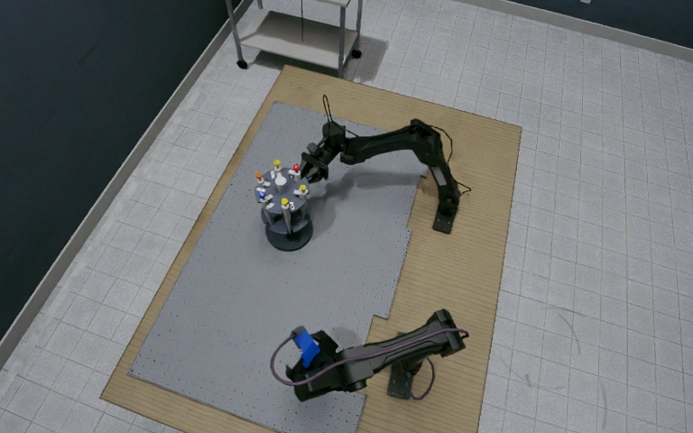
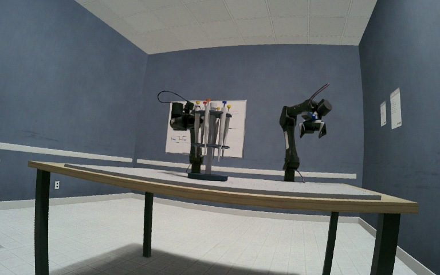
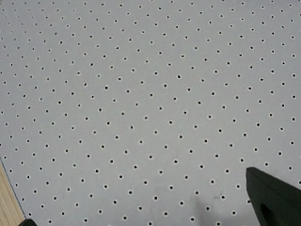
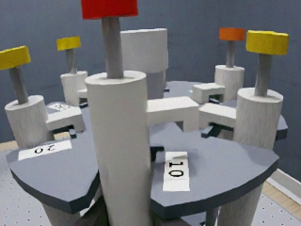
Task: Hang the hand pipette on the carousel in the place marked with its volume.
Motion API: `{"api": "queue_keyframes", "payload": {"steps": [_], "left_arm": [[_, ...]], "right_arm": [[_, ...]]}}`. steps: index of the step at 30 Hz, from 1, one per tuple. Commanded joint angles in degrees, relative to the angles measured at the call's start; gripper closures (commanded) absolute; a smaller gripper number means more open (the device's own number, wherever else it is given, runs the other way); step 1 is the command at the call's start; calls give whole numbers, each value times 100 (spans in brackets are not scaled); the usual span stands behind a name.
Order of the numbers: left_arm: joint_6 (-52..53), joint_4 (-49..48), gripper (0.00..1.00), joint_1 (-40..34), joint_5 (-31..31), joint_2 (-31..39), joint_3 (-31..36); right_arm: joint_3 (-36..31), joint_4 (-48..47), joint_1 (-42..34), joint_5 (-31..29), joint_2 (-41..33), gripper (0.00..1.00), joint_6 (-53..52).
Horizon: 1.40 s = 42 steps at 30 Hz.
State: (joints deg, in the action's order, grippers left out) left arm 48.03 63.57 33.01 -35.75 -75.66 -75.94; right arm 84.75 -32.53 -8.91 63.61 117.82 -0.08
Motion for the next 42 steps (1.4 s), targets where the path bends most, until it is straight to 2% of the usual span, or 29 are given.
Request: {"api": "queue_keyframes", "payload": {"steps": [1, 40, 42], "left_arm": [[50, -74, 0, 32, -113, 26, -81], [50, -74, 0, 32, -113, 26, -81], [50, -74, 0, 32, -113, 26, -81]], "right_arm": [[194, 66, -50, 165, -180, 88, 21], [194, 67, -50, 165, -180, 88, 22], [511, 114, 110, 608, 251, 88, -19]]}}
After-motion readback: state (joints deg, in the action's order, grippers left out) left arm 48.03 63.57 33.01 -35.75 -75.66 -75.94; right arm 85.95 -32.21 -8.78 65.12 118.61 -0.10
